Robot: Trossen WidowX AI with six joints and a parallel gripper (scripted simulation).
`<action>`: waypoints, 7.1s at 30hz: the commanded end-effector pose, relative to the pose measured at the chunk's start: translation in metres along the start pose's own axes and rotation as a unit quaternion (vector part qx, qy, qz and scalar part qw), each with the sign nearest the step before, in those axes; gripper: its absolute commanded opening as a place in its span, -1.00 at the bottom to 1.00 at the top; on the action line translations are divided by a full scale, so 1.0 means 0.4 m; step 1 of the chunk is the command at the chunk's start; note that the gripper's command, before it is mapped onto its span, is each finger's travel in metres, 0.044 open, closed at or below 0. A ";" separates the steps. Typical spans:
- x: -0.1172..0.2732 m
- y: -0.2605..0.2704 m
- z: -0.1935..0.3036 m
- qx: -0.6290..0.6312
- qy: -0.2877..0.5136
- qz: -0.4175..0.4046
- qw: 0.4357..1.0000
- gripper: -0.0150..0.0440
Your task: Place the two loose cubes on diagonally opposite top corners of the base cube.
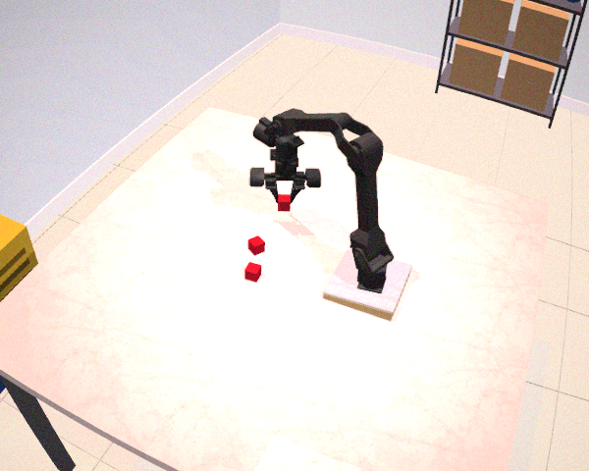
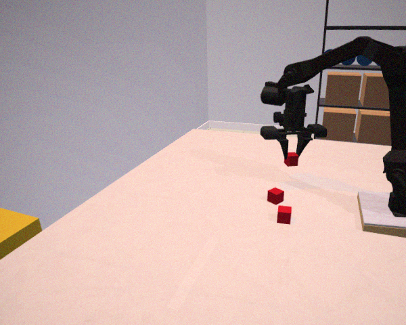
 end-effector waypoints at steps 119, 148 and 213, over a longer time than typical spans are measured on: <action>-0.093 0.113 0.483 0.843 -0.001 -0.006 0.538 -0.14; -0.054 0.112 0.484 0.843 0.000 -0.007 0.538 0.20; -0.102 0.162 0.255 0.282 -0.001 -0.004 0.959 0.41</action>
Point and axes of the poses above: the point midway between the two fingers, 35 mm back from their tips, its own x axis back along the fingers, its own y axis across the jaws, z = x × y, the point moved 3 cm from there along x, back along the fingers, and after that the axes turned 5 degrees about -x, right-handed, at the moved point
